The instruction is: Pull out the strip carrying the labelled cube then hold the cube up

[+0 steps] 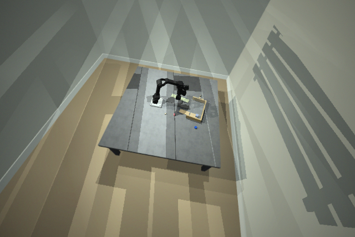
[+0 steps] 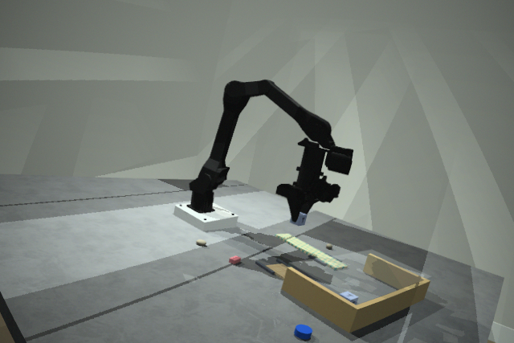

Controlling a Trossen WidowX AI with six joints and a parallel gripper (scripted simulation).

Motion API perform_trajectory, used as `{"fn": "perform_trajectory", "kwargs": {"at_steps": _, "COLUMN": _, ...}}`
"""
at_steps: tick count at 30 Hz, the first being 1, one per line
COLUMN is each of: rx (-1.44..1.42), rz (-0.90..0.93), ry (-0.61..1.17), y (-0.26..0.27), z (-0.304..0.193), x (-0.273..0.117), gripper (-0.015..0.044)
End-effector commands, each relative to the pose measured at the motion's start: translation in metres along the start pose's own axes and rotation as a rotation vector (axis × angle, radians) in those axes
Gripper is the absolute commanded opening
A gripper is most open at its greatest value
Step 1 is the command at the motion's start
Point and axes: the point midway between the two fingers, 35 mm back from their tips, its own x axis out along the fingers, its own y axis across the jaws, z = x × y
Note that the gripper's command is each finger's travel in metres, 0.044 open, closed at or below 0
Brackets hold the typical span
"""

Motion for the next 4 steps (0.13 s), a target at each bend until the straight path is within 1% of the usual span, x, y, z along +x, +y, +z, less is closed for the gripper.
{"fn": "perform_trajectory", "kwargs": {"at_steps": 1, "rx": 0.005, "rz": -0.003, "ry": -0.003, "y": -0.0004, "z": 0.0002, "x": -0.0008, "gripper": 0.0000}}
{"fn": "perform_trajectory", "kwargs": {"at_steps": 4, "rx": 0.005, "rz": -0.003, "ry": -0.003, "y": -0.0004, "z": 0.0002, "x": -0.0008, "gripper": 0.0000}}
